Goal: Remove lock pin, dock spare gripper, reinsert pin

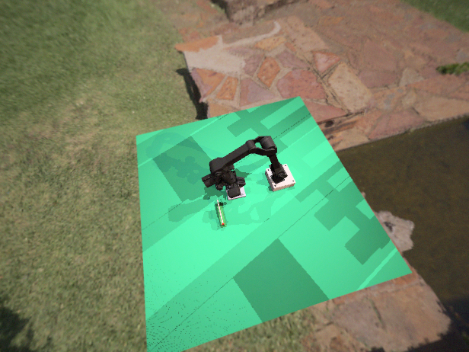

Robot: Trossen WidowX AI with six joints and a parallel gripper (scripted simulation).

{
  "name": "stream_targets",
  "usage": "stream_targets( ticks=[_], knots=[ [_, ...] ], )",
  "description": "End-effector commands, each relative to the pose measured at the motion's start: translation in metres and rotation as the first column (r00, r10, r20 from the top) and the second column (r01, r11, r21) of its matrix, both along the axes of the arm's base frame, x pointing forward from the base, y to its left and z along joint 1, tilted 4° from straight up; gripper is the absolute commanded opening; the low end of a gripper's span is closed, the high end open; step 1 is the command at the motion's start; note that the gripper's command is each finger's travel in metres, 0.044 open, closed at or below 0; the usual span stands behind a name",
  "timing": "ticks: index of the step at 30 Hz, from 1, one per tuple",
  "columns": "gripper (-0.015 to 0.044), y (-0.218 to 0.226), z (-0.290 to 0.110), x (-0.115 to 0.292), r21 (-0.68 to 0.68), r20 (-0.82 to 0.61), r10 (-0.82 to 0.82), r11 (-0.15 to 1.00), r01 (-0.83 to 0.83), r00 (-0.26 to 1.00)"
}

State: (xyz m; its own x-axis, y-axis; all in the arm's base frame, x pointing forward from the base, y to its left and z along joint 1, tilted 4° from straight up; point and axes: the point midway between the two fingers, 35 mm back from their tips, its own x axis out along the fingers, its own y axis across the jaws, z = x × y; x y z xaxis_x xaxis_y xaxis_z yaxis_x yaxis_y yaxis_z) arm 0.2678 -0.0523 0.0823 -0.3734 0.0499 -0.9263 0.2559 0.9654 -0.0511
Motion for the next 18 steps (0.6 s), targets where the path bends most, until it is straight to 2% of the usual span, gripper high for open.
stream_targets(
  ticks=[1, 7, 18],
  knots=[
    [0.0000, 0.0000, 0.0000, 0.0001, 0.000, 0.001, 0.000, 1.000, 0.000, 1.000],
    [0.0000, 0.0000, 0.0000, 0.0001, 0.000, 0.001, 0.000, 1.000, 0.000, 1.000],
    [0.0289, 0.0000, 0.0000, 0.0001, 0.000, 0.001, 0.000, 1.000, 0.000, 1.000]
  ],
)
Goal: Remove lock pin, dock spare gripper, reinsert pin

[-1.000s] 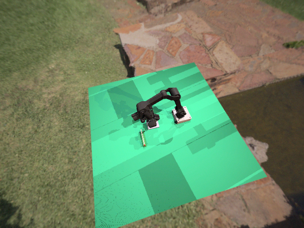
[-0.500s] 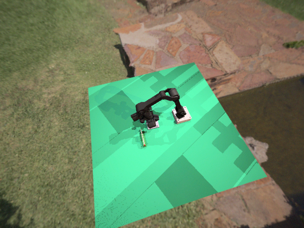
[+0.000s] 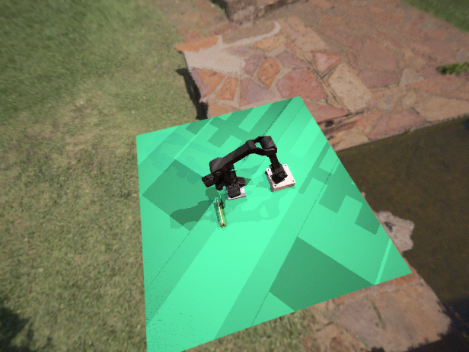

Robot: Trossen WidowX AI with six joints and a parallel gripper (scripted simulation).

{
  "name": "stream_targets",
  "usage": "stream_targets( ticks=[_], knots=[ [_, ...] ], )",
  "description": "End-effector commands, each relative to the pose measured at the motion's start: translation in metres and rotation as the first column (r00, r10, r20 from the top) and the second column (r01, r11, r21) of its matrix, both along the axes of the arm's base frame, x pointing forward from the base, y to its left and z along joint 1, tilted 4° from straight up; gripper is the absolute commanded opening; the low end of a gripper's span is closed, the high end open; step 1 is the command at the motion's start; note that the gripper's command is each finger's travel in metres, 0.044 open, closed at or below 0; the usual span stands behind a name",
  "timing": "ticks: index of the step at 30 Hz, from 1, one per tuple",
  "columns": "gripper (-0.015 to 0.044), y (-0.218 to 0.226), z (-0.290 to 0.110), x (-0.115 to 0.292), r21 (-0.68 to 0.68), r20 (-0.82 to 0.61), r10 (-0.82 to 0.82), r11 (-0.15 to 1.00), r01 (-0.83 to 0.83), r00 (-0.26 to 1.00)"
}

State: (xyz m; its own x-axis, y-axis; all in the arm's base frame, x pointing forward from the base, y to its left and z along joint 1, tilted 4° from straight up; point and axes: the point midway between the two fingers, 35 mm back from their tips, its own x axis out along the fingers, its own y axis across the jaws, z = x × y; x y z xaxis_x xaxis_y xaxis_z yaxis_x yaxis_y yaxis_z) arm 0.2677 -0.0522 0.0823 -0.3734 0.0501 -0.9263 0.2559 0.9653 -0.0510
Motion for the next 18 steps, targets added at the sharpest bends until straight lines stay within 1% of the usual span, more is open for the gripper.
stream_targets(
  ticks=[1, 6, 18],
  knots=[
    [0.0315, 0.000, 0.000, 0.000, 0.000, 0.001, 0.000, 1.000, 0.000, 1.000],
    [0.0440, 0.000, 0.000, 0.000, 0.000, 0.001, 0.000, 1.000, 0.000, 1.000],
    [0.0440, 0.004, 0.019, -0.014, 0.000, -0.004, 0.003, 1.000, -0.003, 1.000]
  ],
)
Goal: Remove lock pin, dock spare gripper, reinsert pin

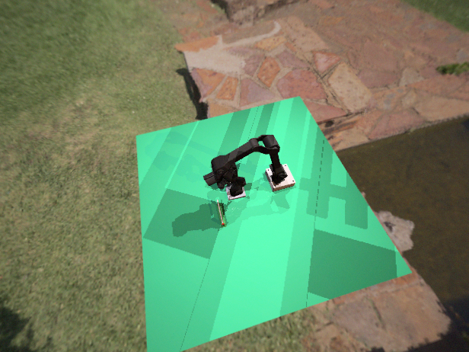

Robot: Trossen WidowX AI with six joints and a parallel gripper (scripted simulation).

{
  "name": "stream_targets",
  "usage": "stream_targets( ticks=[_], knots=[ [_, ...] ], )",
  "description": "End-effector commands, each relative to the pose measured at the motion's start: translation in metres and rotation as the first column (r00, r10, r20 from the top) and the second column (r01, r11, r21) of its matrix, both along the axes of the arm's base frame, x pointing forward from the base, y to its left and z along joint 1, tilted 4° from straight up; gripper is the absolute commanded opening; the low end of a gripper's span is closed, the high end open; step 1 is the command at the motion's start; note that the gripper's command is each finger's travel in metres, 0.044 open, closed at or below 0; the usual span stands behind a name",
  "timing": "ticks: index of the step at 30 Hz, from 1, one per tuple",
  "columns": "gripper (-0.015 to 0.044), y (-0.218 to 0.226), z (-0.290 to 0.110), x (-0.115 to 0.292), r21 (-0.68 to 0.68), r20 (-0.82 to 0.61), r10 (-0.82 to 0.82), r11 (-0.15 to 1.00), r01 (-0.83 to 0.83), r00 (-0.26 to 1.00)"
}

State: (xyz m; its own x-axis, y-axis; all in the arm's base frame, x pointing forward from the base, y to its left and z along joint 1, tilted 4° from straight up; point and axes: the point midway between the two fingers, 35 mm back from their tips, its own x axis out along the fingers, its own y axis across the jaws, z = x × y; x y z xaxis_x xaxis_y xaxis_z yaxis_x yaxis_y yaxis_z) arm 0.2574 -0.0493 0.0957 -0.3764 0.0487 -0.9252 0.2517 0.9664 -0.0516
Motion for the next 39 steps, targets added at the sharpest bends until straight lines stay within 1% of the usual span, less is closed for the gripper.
stream_targets(
  ticks=[1, 14, 30, 39],
  knots=[
    [0.0440, 0.002, 0.007, -0.005, 0.000, -0.001, -0.001, 1.000, 0.001, 1.000],
    [0.0440, 0.007, 0.029, -0.024, -0.001, 0.009, 0.005, 1.000, -0.005, 1.000],
    [0.0440, 0.012, 0.053, -0.046, -0.019, 0.111, 0.008, 1.000, -0.006, 0.994],
    [0.0440, 0.012, 0.069, -0.046, -0.032, 0.192, 0.011, 0.999, -0.005, 0.981]
  ],
)
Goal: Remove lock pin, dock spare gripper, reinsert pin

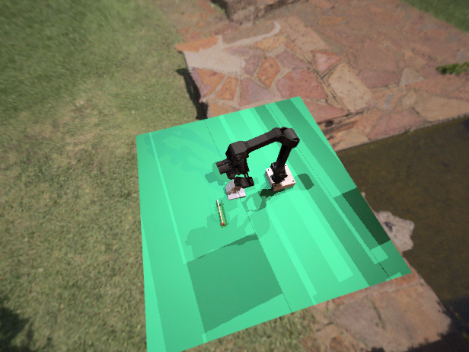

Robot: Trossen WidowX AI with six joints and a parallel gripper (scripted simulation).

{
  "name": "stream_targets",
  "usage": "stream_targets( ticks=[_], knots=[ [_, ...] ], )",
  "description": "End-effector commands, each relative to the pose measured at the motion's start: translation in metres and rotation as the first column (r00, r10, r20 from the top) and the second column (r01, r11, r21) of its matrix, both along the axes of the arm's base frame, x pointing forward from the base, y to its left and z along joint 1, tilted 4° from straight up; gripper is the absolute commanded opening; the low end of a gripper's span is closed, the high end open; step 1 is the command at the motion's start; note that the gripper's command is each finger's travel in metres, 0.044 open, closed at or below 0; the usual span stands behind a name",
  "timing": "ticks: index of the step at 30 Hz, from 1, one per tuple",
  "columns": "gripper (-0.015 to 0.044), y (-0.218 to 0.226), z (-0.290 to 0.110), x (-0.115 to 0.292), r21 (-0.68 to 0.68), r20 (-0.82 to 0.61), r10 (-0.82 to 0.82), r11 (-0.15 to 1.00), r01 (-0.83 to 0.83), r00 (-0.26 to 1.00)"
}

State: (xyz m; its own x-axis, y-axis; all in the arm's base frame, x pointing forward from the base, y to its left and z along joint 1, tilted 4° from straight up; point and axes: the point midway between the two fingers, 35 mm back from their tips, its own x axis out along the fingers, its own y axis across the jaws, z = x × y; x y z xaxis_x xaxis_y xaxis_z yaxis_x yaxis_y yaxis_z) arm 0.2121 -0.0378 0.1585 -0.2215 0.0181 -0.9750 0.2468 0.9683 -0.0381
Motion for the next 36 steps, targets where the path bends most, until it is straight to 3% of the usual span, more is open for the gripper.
stream_targets(
  ticks=[1, 18, 21, 24, 31, 36],
  knots=[
    [0.0440, 0.001, 0.008, -0.001, -0.004, 0.040, -0.004, 1.000, 0.004, 0.999],
    [0.0440, 0.001, 0.041, -0.004, -0.030, 0.200, 0.002, 1.000, 0.004, 0.980],
    [0.0440, 0.001, 0.035, -0.004, -0.029, 0.173, 0.002, 1.000, 0.002, 0.985],
    [0.0361, 0.015, 0.035, 0.003, -0.028, 0.175, 0.002, 1.000, 0.003, 0.985],
    [0.0180, 0.095, 0.035, 0.018, -0.022, 0.180, 0.001, 1.000, 0.003, 0.984],
    [0.0180, 0.110, 0.035, 0.025, -0.025, 0.176, 0.001, 1.000, 0.004, 0.984]
  ],
)
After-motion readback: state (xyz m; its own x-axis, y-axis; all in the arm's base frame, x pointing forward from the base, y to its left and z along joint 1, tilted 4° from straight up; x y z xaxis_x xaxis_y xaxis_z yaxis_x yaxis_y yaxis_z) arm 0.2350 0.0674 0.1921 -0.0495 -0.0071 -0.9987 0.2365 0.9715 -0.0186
